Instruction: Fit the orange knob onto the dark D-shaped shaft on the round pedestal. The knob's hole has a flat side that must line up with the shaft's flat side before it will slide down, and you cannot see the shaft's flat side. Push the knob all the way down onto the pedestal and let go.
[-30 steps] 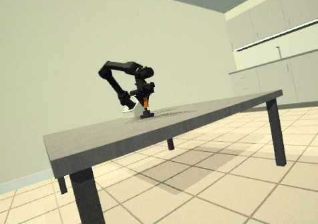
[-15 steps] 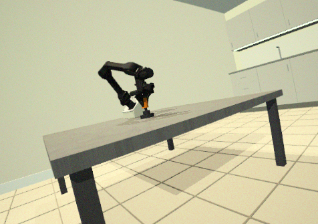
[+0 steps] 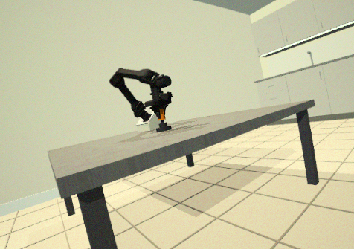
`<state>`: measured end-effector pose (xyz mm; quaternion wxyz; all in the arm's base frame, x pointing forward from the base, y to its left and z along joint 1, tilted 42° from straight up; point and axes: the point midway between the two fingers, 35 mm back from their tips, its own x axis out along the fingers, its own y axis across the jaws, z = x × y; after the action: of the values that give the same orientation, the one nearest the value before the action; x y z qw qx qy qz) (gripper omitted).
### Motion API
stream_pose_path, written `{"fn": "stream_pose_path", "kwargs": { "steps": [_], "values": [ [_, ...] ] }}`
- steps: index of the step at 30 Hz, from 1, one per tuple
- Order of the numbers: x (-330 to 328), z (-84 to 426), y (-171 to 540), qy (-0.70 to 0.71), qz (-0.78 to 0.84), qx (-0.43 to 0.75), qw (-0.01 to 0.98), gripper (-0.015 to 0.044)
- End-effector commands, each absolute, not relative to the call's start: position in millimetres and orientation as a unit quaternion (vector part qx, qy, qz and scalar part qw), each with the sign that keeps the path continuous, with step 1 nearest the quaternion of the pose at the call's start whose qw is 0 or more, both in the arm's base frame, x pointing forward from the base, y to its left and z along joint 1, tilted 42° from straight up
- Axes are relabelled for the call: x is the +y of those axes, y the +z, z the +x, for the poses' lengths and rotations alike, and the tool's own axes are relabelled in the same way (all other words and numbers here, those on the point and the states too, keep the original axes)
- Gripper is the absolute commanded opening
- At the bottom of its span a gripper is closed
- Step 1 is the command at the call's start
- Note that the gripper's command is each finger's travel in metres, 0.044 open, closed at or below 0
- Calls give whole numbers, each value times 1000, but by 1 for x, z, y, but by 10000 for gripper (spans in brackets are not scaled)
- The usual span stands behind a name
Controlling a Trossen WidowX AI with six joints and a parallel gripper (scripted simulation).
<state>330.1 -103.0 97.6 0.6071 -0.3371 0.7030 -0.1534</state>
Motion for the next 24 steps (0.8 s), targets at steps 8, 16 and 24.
{"fn": "stream_pose_path", "kwargs": {
  "steps": [8,16,24],
  "values": [
    [-101,335,103,-82,-398,712,572,0],
    [-103,334,101,-81,-399,712,572,0],
    [-104,332,100,-81,-399,712,571,0]
  ]
}}
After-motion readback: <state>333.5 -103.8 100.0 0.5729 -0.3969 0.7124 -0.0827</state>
